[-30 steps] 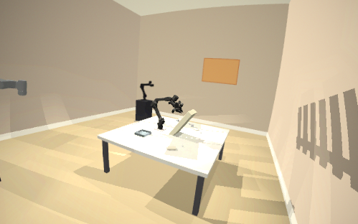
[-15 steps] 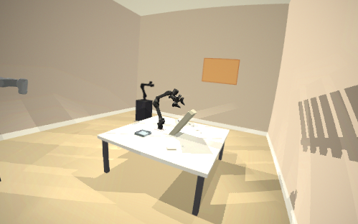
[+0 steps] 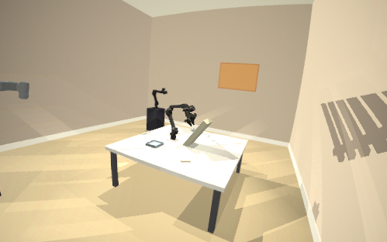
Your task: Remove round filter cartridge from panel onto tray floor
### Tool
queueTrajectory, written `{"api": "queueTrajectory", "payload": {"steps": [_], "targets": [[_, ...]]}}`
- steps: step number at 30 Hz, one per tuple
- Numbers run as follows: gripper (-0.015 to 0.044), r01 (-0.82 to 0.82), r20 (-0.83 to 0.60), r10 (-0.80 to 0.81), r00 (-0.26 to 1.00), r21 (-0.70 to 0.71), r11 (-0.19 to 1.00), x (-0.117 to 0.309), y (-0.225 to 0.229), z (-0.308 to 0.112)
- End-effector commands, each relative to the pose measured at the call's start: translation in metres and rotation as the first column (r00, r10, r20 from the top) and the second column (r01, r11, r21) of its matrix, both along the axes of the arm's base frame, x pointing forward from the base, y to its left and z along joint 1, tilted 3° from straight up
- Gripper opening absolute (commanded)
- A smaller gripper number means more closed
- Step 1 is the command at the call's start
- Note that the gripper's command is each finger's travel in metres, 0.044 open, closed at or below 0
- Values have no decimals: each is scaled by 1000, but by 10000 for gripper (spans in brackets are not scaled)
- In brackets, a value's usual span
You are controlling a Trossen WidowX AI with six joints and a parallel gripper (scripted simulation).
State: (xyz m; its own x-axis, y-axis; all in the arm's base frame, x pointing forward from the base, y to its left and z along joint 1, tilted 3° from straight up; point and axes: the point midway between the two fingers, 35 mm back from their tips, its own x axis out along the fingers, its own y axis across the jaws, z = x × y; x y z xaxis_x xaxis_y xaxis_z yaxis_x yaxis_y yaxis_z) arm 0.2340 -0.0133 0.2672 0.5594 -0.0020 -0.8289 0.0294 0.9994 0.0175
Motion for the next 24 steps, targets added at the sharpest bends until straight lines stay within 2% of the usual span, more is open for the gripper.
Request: {"api": "queueTrajectory", "payload": {"steps": [1,24], "targets": [[305,-12,-3,12,1000,-5,1000,1,0,-5],[305,-12,-1,12,1000,-5,1000,21,1,-36]]}}
